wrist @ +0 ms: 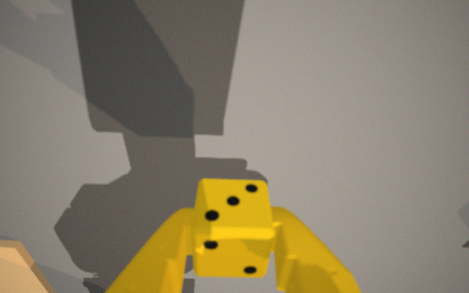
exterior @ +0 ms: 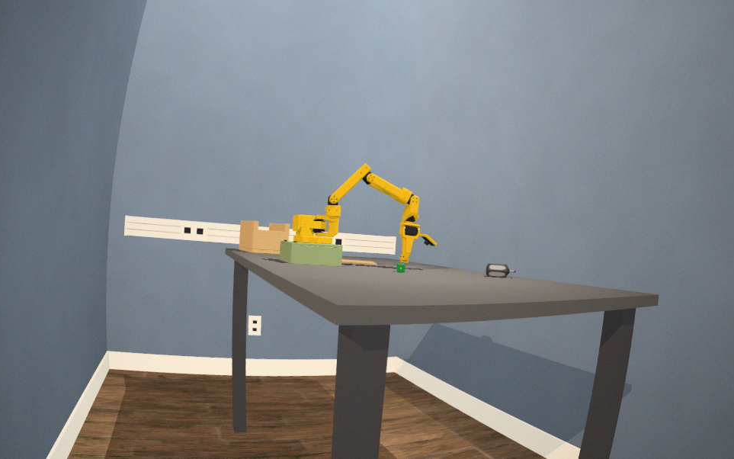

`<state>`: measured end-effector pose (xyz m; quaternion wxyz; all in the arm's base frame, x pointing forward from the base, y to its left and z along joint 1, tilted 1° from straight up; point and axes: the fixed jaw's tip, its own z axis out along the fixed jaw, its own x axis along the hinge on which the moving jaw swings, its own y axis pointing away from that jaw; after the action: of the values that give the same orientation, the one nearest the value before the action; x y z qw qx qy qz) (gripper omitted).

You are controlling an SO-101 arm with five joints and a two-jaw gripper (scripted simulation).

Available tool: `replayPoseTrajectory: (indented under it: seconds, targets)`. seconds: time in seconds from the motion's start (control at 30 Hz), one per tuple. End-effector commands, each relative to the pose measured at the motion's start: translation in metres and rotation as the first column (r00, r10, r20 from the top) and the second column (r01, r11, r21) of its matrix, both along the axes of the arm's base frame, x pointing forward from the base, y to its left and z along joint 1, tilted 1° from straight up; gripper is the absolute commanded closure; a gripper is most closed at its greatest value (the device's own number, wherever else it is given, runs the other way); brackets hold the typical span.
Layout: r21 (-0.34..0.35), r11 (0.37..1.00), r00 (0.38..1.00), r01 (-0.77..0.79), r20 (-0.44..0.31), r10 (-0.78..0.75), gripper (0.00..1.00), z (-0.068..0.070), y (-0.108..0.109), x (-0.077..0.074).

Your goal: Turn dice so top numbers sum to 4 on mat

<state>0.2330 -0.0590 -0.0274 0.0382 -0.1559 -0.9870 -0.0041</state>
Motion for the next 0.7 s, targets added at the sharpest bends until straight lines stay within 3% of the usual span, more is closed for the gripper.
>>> replayPoseTrajectory:
  seconds: [0.0,0.47,0.67]
  targets:
    - [-0.009,1.000,0.999,-0.002,0.035,0.002,1.00,0.019,0.001,0.006]
    - [-0.009,1.000,0.999,-0.008,0.035,0.008,1.00,0.025,0.003,0.006]
    - [-0.009,0.997,0.996,-0.078,0.036,0.078,1.00,0.024,0.020,0.010]
